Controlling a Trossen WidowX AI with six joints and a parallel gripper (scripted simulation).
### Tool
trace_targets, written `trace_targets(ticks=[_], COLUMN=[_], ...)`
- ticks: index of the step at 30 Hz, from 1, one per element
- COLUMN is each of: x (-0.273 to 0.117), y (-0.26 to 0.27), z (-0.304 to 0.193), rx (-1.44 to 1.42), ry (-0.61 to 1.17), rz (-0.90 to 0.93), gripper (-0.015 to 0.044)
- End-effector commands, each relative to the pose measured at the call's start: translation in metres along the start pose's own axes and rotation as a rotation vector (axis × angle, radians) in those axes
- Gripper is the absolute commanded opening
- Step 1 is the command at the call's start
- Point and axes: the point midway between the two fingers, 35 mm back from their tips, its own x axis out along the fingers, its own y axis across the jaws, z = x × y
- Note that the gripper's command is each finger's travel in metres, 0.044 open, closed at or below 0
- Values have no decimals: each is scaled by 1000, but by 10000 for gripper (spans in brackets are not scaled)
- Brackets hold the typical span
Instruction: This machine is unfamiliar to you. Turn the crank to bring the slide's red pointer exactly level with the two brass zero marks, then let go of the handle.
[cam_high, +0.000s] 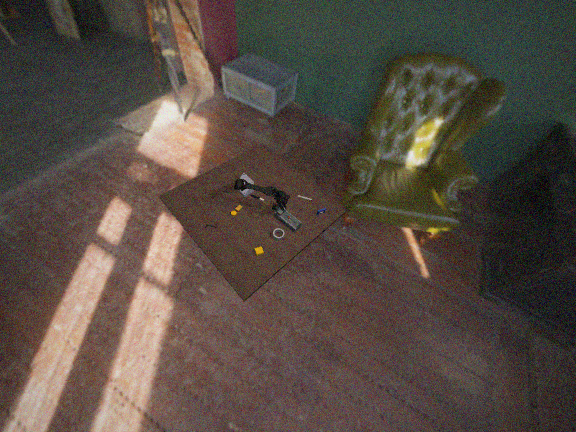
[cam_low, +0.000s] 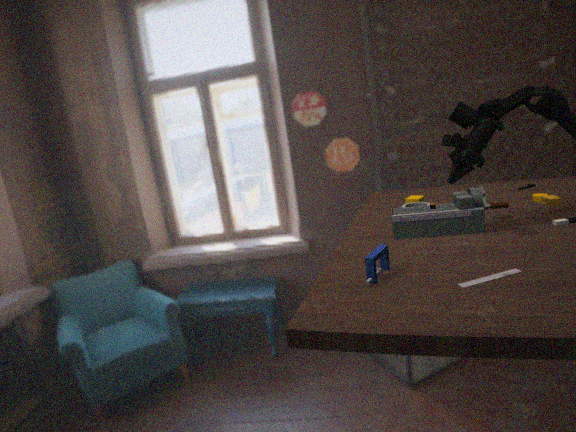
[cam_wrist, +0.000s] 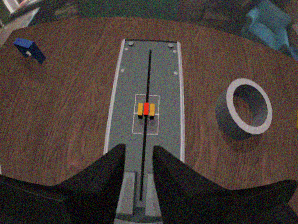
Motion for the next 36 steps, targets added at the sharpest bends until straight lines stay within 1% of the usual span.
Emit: trace_targets(ticks=[1,19,36], x=[0,0,0], y=[0,0,0], z=[0,0,0], rx=[0,0,0], ry=[0,0,0], rz=[0,1,1], gripper=[0,0,440])
